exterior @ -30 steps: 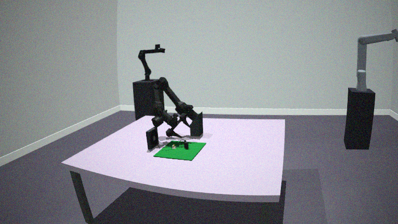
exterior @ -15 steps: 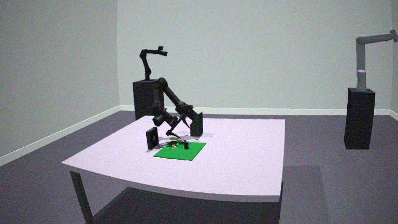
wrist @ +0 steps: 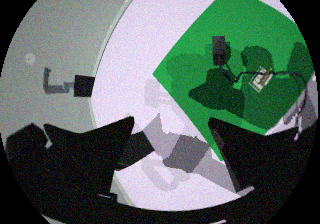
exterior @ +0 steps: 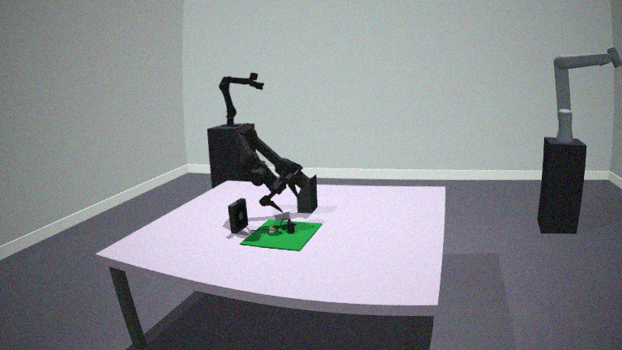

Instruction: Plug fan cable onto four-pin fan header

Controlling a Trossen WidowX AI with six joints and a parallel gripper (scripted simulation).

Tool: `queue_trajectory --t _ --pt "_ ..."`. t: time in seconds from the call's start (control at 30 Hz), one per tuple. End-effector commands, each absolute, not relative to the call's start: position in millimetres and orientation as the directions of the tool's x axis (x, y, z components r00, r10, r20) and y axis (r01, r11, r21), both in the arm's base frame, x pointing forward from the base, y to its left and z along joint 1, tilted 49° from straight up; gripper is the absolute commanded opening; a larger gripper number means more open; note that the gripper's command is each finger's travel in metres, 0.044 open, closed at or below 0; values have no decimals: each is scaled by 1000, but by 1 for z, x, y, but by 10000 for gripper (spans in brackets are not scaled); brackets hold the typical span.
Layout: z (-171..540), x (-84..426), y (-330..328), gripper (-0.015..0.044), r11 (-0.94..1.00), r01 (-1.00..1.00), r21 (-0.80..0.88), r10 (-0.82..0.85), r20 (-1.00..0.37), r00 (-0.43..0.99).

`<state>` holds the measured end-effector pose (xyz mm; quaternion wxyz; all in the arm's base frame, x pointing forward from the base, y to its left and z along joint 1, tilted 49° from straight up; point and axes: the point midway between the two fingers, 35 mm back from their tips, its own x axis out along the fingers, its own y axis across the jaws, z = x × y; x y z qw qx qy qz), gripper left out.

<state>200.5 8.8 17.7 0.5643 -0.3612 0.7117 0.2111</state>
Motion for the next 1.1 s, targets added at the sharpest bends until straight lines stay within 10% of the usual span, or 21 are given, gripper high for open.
queue_trajectory --t 0.0,1.07 --pt "22 206 14 440 643 -748 -167 -363 -926 -105" --pt "57 230 43 440 447 -678 -584 -715 -689 123"
